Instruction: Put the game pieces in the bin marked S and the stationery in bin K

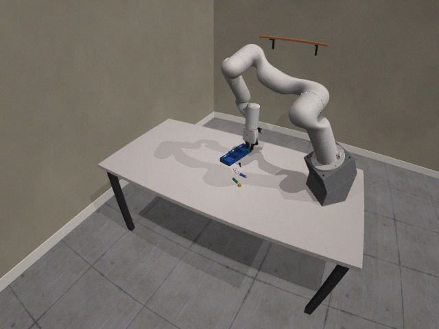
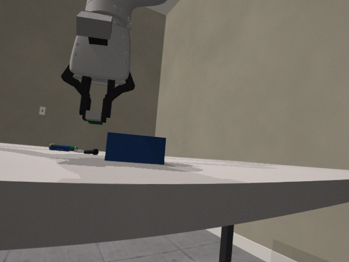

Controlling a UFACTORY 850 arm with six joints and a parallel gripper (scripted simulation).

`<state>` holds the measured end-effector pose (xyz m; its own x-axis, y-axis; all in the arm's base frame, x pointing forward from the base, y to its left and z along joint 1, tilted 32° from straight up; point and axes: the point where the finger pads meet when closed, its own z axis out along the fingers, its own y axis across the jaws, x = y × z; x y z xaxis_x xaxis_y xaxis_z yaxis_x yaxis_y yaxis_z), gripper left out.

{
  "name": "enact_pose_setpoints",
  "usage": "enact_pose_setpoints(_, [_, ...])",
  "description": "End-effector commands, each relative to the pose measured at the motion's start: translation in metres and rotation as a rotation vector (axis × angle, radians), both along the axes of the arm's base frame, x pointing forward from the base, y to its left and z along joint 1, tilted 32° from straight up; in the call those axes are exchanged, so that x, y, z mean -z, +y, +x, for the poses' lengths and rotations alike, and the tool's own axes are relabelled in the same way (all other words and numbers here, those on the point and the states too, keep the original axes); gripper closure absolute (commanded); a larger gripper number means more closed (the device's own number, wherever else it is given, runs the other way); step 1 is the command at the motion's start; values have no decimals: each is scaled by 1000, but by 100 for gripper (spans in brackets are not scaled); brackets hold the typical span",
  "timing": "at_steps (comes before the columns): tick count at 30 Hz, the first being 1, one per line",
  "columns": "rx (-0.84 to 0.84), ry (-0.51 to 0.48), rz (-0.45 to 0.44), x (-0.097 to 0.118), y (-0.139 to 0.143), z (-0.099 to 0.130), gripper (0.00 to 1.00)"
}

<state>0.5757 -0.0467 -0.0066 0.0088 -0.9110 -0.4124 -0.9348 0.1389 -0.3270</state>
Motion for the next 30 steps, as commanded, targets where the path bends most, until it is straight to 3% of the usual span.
enact_pose_setpoints(1, [21, 22, 21, -3, -17, 28, 100])
enact_pose_setpoints(12, [21, 22, 21, -6, -42, 65, 100])
enact_pose_setpoints(30, [21, 22, 21, -4, -39, 62, 100])
